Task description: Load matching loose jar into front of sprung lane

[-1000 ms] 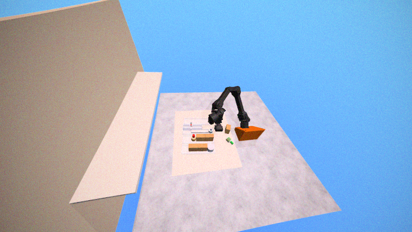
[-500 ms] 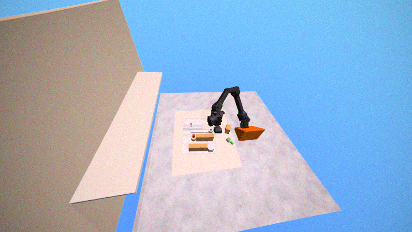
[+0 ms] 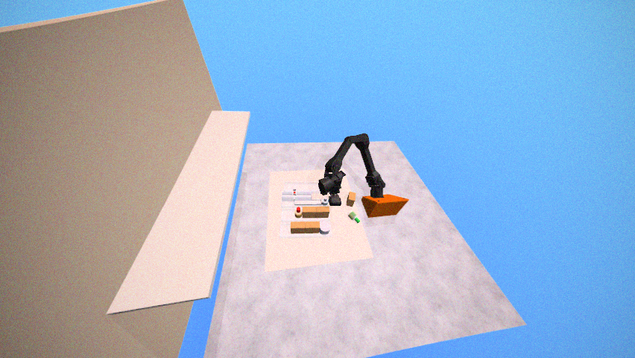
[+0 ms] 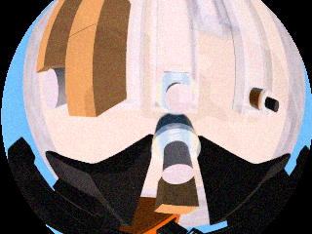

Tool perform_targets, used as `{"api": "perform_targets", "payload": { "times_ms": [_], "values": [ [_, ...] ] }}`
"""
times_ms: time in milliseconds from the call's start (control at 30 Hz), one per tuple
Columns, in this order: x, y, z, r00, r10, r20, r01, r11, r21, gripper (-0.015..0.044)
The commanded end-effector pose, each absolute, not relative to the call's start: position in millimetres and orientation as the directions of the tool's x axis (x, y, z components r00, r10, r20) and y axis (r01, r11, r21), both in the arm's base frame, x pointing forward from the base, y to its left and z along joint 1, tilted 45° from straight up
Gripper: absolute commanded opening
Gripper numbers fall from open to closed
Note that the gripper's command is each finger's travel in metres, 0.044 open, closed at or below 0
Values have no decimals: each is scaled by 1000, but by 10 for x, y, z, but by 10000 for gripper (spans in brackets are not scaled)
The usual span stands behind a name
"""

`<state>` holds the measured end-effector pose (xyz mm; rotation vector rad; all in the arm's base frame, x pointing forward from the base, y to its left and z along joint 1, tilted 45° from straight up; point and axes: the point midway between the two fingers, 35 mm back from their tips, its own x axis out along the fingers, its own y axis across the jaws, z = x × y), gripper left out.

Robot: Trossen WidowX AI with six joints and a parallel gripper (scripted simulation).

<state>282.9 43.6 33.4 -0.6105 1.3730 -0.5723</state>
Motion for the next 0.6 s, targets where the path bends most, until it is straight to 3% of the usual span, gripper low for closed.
{"api": "perform_targets", "payload": {
  "times_ms": [0, 567],
  "values": [
    [2862, 437, 330, 115, -695, -709, 13, 715, -699, 0],
    [2938, 441, 334, 115, -695, -709, 14, 715, -699, 0]
  ]
}}
